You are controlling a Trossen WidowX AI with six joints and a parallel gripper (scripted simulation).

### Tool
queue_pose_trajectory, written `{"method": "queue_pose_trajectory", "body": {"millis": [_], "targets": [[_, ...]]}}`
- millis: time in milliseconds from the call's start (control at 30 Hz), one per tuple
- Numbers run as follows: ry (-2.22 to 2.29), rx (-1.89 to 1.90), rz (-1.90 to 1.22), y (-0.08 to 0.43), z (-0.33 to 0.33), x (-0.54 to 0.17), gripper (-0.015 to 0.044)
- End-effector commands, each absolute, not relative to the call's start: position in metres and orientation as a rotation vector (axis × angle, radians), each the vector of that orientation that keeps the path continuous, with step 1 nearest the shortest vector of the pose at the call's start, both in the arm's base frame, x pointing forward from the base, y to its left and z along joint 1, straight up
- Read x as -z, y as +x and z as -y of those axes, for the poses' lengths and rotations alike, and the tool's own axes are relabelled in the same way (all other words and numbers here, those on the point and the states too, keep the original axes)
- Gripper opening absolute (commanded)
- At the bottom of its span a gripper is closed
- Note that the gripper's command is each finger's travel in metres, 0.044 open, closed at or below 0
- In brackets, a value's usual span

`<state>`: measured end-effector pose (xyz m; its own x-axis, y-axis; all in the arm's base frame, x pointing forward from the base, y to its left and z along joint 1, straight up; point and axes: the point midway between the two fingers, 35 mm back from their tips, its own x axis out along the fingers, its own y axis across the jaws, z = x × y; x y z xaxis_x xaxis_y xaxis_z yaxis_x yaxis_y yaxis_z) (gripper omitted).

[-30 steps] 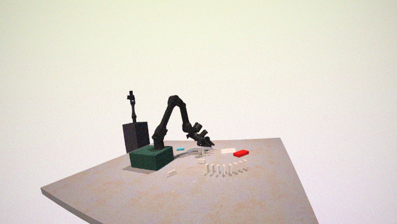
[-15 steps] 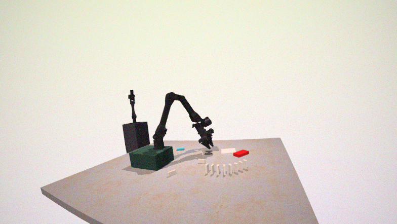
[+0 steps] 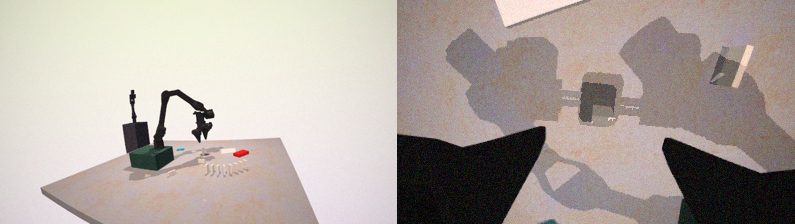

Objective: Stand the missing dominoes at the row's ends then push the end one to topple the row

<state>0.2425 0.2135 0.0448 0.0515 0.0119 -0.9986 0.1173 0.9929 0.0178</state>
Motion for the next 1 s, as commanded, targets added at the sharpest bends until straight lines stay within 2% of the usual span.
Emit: {"method": "queue_pose_trajectory", "body": {"millis": [0,267,767,967], "targets": [[0.117,0.089,-1.542,0.239,-0.213,-0.047,0.044],[0.116,0.09,-1.542,0.24,-0.214,0.016,0.044],[0.116,0.09,-1.542,0.24,-0.213,0.033,0.044],[0.116,0.09,-1.542,0.24,-0.213,0.033,0.0282]]}}
